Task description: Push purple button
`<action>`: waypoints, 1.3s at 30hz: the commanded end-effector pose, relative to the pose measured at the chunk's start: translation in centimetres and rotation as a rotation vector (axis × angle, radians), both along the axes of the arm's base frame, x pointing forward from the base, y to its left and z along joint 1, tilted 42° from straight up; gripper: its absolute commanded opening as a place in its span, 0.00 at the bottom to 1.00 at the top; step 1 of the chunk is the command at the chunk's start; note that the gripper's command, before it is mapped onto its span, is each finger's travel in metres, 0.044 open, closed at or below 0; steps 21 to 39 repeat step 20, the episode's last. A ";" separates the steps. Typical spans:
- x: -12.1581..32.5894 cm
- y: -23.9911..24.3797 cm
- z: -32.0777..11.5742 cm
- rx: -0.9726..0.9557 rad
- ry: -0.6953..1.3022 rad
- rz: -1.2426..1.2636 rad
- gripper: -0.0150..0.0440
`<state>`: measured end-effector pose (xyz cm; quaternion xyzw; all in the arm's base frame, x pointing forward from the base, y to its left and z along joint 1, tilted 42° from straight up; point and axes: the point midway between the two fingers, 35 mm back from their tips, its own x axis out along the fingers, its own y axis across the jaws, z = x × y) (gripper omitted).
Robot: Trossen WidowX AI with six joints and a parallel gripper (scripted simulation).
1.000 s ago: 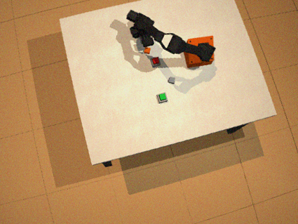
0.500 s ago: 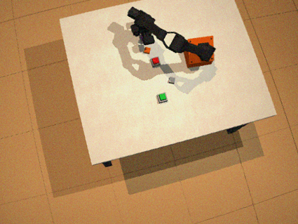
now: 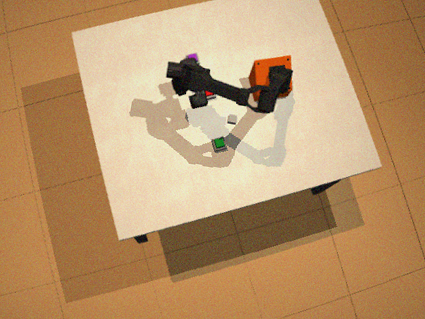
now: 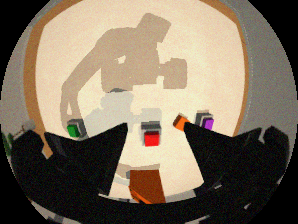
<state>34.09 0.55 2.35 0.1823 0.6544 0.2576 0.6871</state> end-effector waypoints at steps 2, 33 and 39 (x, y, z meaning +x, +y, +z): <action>-2.7 5.7 5.8 0.010 0.018 -0.012 0.93; -12.2 14.2 15.1 0.096 0.020 0.016 0.93; -12.2 14.2 15.1 0.096 0.020 0.016 0.93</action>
